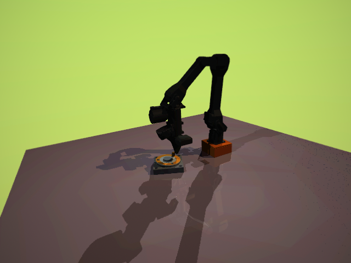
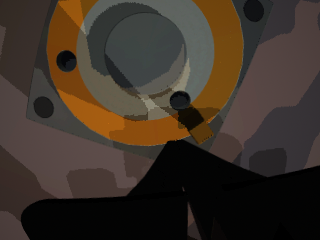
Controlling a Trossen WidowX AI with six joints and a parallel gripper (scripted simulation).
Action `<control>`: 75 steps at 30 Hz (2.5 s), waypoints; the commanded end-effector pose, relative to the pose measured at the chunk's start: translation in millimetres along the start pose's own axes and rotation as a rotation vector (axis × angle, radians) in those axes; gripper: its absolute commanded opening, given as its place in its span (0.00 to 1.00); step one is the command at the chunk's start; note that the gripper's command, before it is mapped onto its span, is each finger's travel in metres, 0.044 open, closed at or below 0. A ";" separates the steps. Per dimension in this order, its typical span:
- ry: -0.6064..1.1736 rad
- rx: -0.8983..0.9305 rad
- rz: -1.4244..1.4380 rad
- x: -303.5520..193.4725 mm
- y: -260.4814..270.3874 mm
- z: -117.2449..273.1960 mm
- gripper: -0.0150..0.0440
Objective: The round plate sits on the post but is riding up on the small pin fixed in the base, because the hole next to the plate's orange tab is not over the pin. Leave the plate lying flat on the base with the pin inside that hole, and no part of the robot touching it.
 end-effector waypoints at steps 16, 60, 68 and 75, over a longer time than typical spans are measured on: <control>0.009 0.001 0.002 12.8 -19.0 -5.1 0.25; 0.005 0.000 0.002 65.4 -26.7 -0.7 0.25; 0.004 0.001 0.002 74.7 -21.5 0.7 0.25; 0.003 0.001 0.002 82.1 -15.5 1.1 0.25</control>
Point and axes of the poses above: the point midway between the two fingers, 35 mm back from their tips, its own z axis back along the fingers, its own y axis across the jaws, x = y × z, the point moved 10 cm from there along z, back along the fingers, and after that the axes turned 13 degrees about -z, right-handed, at the moved point
